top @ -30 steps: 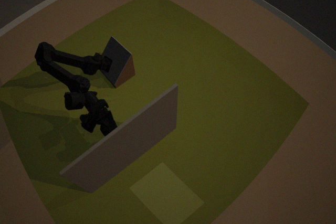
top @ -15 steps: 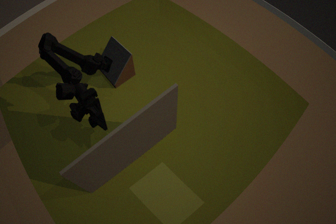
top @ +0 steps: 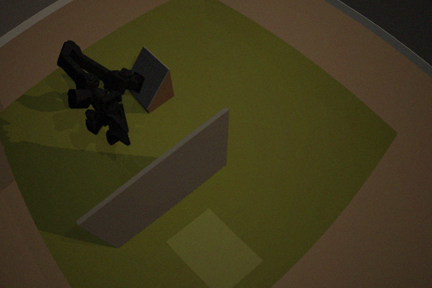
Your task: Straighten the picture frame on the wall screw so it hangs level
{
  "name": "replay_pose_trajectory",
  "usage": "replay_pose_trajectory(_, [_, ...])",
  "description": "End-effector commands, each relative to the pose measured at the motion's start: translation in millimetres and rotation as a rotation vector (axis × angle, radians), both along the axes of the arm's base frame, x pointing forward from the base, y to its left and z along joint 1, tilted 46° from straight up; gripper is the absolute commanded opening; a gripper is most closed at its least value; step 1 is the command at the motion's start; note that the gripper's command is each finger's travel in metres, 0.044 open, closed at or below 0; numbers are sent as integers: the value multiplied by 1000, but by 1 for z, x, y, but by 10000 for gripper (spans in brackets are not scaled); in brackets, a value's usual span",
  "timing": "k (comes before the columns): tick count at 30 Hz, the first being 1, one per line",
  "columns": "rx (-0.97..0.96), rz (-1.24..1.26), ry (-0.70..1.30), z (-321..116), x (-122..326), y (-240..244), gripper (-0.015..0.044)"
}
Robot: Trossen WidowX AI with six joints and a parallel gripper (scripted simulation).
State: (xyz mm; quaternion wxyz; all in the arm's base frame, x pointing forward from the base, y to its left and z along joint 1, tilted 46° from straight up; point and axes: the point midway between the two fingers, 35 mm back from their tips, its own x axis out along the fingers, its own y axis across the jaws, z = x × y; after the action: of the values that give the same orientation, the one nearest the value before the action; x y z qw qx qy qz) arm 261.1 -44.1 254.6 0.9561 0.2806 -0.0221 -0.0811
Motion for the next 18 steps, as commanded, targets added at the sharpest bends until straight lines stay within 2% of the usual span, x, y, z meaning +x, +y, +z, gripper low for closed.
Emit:
replay_pose_trajectory(1, [-58, 0, 4, 6, -25, 19, 260])
replay_pose_trajectory(9, [-175, 2, 37, -6, -80, 31, 260])
replay_pose_trajectory(18, [-178, 2, 38, -6, -81, 31, 260])
